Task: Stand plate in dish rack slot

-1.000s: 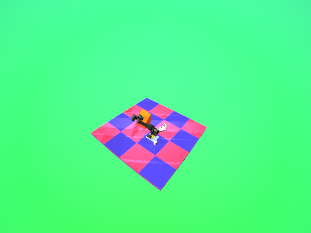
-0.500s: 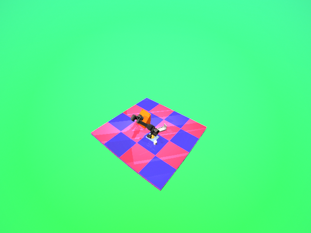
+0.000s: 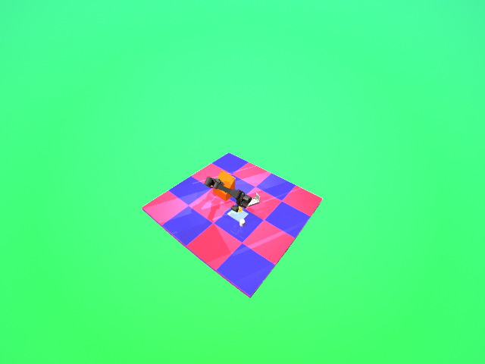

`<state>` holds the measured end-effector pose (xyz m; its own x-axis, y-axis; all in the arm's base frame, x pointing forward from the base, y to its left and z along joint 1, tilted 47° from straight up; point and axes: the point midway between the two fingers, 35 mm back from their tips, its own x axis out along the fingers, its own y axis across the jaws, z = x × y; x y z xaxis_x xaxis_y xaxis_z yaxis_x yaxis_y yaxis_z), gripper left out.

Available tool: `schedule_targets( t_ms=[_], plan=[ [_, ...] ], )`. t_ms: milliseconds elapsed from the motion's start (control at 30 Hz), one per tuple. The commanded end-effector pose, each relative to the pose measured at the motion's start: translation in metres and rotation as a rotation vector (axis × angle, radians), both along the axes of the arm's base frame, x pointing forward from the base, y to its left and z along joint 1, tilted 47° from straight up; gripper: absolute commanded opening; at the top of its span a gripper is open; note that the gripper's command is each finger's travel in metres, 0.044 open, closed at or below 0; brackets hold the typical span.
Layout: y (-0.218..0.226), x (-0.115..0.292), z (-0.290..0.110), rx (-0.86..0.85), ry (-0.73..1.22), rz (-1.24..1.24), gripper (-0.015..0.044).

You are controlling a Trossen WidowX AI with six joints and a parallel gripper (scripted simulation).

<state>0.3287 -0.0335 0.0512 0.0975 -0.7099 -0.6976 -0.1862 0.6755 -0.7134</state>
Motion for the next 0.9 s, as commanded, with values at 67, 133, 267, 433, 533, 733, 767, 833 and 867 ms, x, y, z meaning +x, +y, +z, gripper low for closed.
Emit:
schedule_targets(
  t_ms=[67,133,267,433,533,733,767,833,867],
  plan=[
    [0.023,0.000,0.020,0.009,-0.003,-0.003,0.0000],
    [0.030,-0.001,0.026,0.008,-0.003,-0.003,0.0000],
    [0.044,-0.001,0.038,0.006,-0.002,-0.004,0.0000],
    [0.060,-0.004,0.053,0.001,-0.003,-0.005,0.0000],
    [0.068,-0.004,0.062,-0.002,-0.003,-0.005,0.0000],
    [0.080,-0.006,0.074,-0.009,-0.004,-0.006,0.0000],
    [0.082,-0.007,0.073,-0.008,-0.008,-0.010,0.0000],
    [0.091,-0.010,0.064,0.001,-0.039,-0.039,0.0000],
    [0.097,-0.014,0.057,0.006,-0.063,-0.062,0.0000]
  ],
)
